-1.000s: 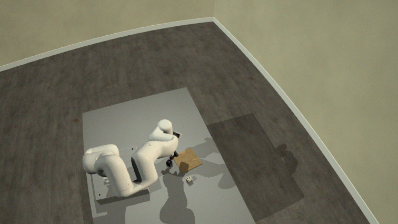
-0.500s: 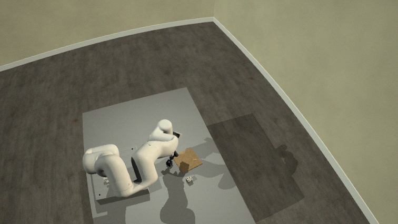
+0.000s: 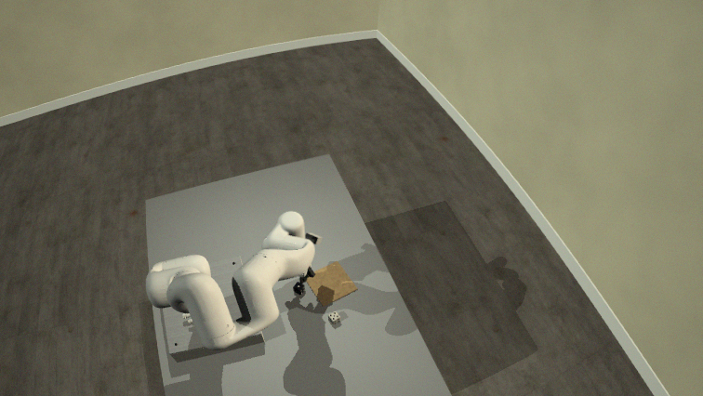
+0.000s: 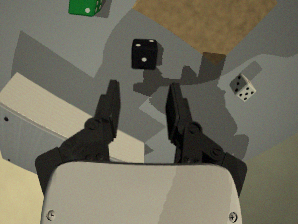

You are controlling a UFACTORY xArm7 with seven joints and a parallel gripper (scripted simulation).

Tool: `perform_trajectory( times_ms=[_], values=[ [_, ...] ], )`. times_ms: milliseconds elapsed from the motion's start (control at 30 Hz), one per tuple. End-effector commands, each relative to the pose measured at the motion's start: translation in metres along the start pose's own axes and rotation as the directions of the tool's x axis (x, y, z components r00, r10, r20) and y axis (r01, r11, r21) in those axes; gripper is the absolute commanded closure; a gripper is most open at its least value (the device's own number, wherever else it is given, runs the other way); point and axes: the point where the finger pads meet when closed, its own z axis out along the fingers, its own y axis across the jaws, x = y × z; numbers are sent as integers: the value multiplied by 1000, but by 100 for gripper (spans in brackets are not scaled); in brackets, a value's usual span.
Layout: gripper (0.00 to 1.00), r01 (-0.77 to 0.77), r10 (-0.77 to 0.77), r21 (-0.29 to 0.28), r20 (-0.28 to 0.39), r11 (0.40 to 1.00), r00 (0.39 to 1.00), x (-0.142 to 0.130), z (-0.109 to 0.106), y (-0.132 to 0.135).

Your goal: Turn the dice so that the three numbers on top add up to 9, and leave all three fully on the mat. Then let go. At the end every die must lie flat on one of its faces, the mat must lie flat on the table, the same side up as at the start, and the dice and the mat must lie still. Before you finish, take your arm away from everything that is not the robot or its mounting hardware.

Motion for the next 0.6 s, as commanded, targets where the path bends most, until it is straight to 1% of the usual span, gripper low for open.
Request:
perform_trajectory(
  times_ms=[0, 367, 567],
  values=[
    [53, 0, 0, -2, -2, 1000, 1000, 1, 1, 0],
    [53, 0, 0, -2, -2, 1000, 1000, 1, 9, 0],
    [53, 0, 0, -2, -2, 1000, 1000, 1, 18, 0]
  ],
)
